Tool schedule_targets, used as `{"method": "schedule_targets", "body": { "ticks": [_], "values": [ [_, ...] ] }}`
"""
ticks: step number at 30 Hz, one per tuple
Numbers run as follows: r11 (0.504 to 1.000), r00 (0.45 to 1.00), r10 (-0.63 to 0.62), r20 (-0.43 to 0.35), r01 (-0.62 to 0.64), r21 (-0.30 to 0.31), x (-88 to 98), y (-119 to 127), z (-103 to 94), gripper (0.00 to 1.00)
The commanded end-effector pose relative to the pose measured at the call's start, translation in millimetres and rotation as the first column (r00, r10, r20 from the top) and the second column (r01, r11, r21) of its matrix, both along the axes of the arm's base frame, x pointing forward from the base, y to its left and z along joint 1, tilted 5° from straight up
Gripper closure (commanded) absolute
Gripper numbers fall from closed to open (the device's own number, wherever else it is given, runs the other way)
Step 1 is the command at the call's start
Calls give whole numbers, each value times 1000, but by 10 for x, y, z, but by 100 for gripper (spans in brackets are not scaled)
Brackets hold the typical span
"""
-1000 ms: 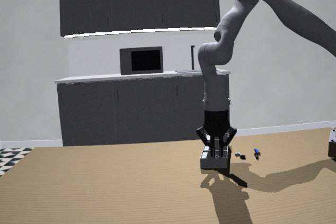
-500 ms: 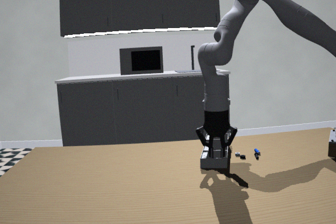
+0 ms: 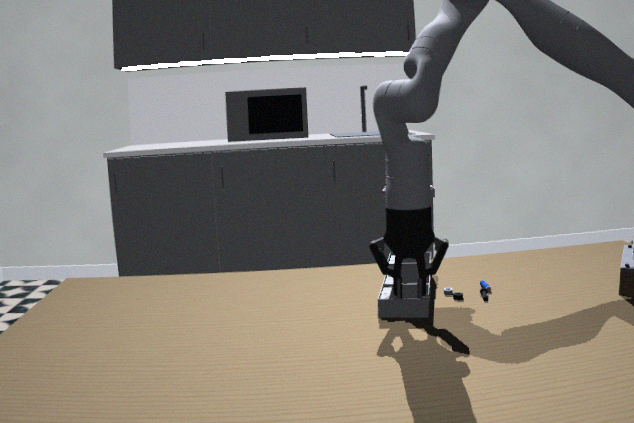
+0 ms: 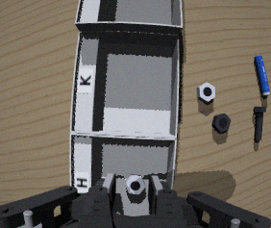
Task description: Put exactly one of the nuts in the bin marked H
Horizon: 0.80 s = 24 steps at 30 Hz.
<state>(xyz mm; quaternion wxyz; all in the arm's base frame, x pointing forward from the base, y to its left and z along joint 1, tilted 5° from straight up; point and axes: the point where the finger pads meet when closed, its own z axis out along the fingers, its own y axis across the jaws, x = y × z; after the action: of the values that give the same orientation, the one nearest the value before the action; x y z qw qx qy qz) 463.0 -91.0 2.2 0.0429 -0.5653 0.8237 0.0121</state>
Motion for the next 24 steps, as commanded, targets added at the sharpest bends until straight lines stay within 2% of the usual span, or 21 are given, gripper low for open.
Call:
{"method": "schedule_targets", "body": {
  "ticks": [1, 21, 24],
  "values": [
    [1000, 1000, -1, 4, 1, -2, 10, -12, 46, 69],
    [1000, 1000, -1, 4, 1, -2, -3, -26, 259, 69],
    [1000, 1000, -1, 4, 1, -2, -13, -36, 408, 69]
  ]
}}
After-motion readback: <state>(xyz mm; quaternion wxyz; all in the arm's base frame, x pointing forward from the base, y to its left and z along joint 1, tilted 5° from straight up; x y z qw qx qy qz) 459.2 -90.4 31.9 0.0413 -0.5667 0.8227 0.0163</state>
